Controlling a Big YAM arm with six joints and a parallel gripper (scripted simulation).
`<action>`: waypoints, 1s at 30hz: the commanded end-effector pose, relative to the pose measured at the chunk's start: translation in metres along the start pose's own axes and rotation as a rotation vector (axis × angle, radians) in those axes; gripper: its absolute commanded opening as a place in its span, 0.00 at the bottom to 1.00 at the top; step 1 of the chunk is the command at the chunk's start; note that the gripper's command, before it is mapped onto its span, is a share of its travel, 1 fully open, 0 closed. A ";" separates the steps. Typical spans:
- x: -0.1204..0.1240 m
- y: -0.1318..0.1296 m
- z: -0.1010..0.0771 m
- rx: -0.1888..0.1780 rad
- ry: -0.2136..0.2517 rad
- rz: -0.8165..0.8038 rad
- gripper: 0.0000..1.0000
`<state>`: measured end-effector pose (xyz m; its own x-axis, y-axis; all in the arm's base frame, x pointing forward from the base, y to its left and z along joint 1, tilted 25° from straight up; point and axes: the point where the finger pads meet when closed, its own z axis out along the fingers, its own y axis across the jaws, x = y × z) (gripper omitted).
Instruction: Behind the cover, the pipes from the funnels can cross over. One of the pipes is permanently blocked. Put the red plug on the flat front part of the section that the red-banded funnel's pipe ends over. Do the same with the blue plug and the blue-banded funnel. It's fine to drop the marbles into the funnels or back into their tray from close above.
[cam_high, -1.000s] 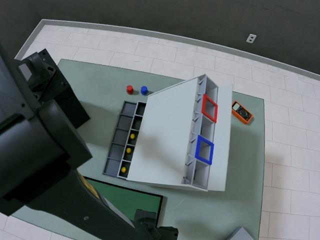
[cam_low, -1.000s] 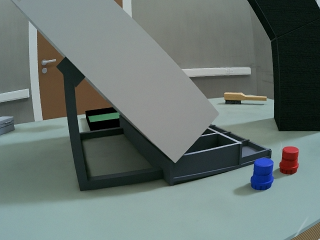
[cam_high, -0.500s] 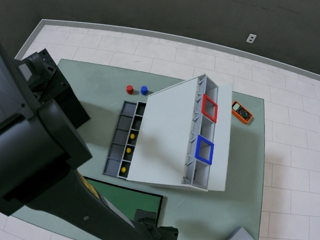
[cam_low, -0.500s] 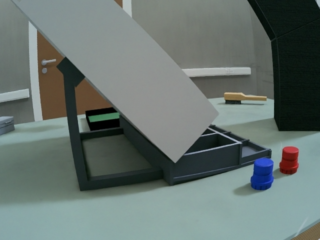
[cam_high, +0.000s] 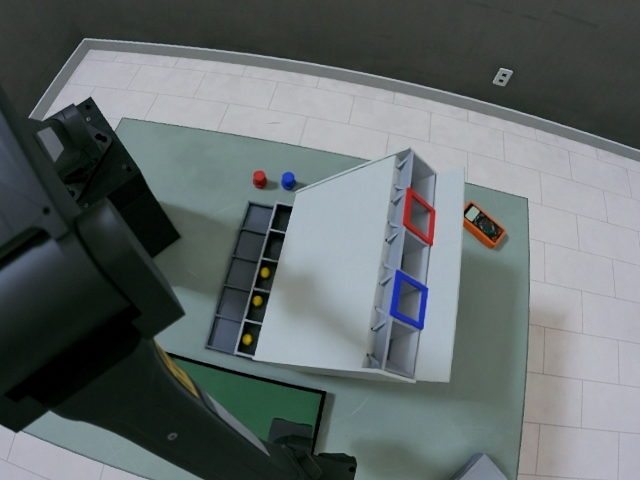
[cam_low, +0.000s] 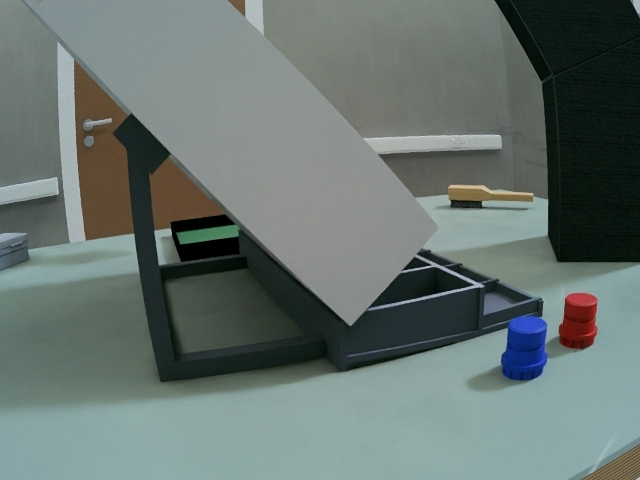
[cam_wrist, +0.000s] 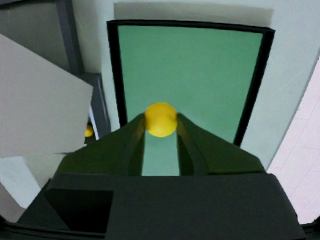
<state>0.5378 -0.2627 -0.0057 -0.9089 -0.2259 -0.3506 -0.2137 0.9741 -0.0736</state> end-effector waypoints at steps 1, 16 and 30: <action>0.002 0.000 0.002 -0.007 0.009 0.001 0.00; 0.003 0.001 0.003 -0.007 0.009 0.001 0.00; 0.007 0.003 0.007 -0.007 0.009 0.001 0.00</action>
<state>0.5339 -0.2605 -0.0093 -0.9118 -0.2242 -0.3439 -0.2143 0.9745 -0.0673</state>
